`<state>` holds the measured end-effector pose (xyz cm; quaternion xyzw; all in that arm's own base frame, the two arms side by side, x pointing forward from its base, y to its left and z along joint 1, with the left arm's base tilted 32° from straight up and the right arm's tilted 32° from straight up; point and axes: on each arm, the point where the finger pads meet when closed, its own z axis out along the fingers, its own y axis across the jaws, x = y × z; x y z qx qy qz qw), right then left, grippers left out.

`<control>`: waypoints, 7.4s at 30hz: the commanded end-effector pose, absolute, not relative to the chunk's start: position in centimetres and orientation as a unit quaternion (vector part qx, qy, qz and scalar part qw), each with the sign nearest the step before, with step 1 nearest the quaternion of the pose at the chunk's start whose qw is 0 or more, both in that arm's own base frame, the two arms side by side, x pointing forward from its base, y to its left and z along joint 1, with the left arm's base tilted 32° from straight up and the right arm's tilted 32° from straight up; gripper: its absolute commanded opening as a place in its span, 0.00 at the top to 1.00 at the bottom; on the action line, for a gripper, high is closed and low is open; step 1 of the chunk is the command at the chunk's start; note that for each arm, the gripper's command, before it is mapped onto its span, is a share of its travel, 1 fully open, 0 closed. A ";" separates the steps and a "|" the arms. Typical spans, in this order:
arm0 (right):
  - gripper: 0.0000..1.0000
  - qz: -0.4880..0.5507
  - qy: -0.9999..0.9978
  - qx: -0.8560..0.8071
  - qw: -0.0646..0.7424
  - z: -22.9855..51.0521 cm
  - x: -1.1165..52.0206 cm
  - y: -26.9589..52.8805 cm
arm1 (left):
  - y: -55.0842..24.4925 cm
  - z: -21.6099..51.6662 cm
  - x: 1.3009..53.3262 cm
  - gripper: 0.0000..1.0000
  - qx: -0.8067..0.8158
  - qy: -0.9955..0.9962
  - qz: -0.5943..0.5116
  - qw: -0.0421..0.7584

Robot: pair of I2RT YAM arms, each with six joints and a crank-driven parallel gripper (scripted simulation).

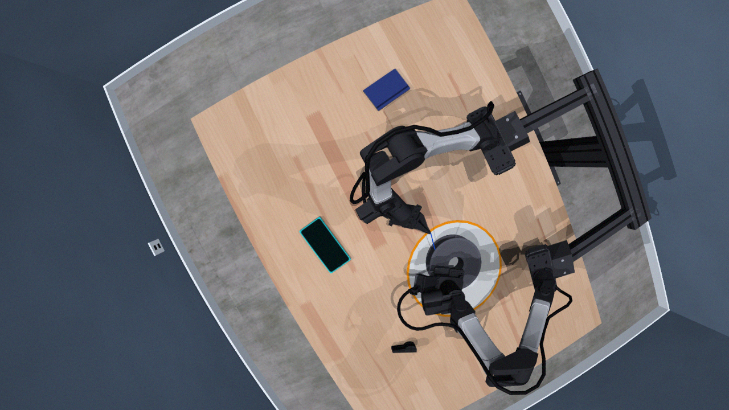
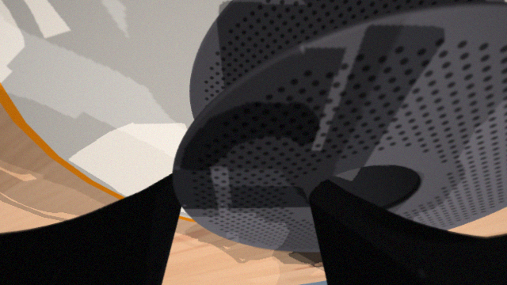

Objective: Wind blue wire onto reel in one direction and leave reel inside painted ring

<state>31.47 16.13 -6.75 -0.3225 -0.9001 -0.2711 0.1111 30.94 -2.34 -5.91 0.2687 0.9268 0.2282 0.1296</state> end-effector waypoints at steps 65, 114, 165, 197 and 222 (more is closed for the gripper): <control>1.00 -0.200 -0.945 -0.258 0.010 -12.0 36.6 9.6 | -0.8 -9.0 25.8 0.27 -0.527 0.804 0.043 0.272; 0.85 -0.200 -0.945 -0.258 0.010 -7.6 36.2 6.8 | -3.9 -4.4 22.8 0.03 -0.531 0.800 0.043 0.275; 0.85 -0.200 -0.945 -0.258 0.010 -0.2 35.9 4.8 | -3.9 -4.4 22.8 0.03 -0.531 0.800 0.043 0.275; 0.85 -0.196 -0.943 -0.263 -0.056 4.0 32.7 6.1 | -3.9 -4.4 22.8 0.03 -0.531 0.800 0.043 0.275; 0.85 -0.158 -0.855 -0.265 -0.418 7.8 24.3 6.3 | -3.9 -4.4 22.8 0.03 -0.531 0.800 0.043 0.275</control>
